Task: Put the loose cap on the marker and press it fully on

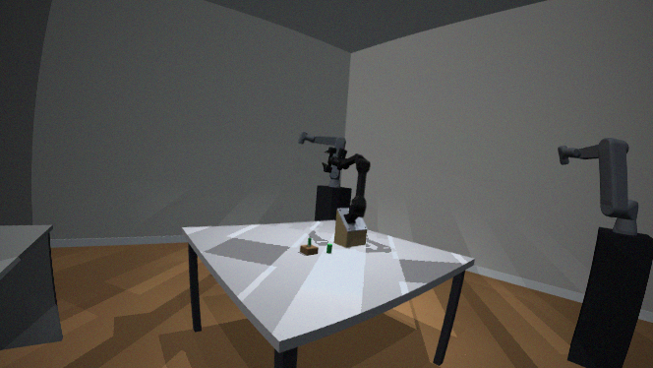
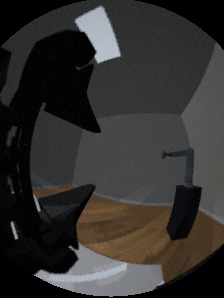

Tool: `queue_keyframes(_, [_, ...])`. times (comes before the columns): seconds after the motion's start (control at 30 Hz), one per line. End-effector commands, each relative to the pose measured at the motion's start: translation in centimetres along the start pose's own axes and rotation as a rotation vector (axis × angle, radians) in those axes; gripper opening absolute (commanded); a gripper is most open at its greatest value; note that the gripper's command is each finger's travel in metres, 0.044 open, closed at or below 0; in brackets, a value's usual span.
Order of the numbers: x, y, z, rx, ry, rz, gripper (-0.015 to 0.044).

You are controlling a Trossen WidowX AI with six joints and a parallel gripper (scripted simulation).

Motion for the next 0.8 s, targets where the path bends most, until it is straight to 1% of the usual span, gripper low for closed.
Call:
queue_keyframes(0.0, [0.1,0.0,0.0,0.002,0.002,-0.003,0.0374])
queue_keyframes(0.07, [1.3,-0.2,0.0,0.017,0.022,-0.027,0.0321])
queue_keyframes(0.17, [5.1,-0.9,-0.3,0.068,0.088,-0.109,0.0242])
queue_keyframes(0.33, [12.8,-2.8,-1.8,0.166,0.234,-0.291,0.024])
queue_keyframes(0.47, [18.9,-4.9,-4.0,0.241,0.369,-0.472,0.024])
queue_keyframes(0.63, [25.5,-7.9,-7.8,0.317,0.548,-0.698,0.024])
queue_keyframes(0.77, [30.0,-10.6,-11.6,0.366,0.702,-0.878,0.024])
Point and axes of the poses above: the point midway between the two fingers, 35 mm back from their tips, its own z axis out along the fingers, its own y axis across the jaws, x = y × z, the point moved 5 cm from there along -z, back along the fingers, and after that the axes turned 13 degrees about z, right-handed, at the moved point
